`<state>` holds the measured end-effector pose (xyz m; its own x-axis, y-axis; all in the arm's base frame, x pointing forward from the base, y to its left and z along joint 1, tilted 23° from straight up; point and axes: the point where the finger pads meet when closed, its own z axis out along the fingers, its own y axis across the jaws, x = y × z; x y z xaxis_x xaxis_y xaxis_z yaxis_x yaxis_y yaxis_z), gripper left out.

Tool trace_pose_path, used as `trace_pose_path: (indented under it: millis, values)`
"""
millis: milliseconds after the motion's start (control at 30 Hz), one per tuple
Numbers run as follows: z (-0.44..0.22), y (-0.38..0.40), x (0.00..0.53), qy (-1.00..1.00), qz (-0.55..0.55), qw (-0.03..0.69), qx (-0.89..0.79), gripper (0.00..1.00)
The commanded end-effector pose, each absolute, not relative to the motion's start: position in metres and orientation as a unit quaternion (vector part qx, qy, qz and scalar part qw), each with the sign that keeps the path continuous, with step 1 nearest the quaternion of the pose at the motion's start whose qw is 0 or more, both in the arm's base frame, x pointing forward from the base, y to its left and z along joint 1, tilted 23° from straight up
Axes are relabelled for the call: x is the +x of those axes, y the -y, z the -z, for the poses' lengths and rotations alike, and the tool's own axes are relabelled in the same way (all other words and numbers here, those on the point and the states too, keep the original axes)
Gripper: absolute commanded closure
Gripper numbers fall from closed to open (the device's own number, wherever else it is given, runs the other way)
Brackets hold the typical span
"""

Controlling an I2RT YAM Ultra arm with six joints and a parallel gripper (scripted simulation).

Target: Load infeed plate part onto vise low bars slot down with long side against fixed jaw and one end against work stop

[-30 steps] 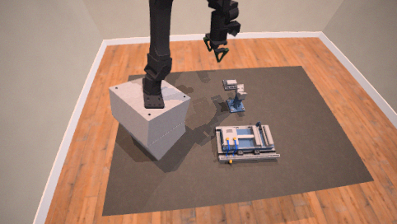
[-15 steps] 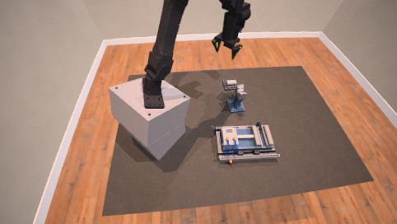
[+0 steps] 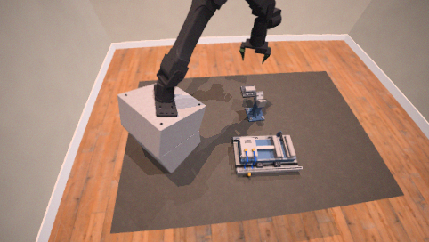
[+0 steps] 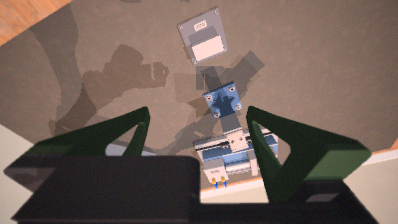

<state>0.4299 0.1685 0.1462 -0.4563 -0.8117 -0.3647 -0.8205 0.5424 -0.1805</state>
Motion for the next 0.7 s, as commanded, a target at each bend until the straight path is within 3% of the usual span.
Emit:
trace_pose_path:
  millis: [0,267,633,667]
  values:
    - [-0.153,-0.168,0.434,-0.829,-0.01,0.203,-0.521,0.0]
    - [-0.145,-0.168,0.465,-0.759,0.013,0.206,-0.617,0.0]
    - [-0.153,-0.173,0.465,-0.748,0.017,0.215,-0.628,0.0]
    - [-0.153,-0.173,0.465,-0.748,0.017,0.215,-0.628,0.19]
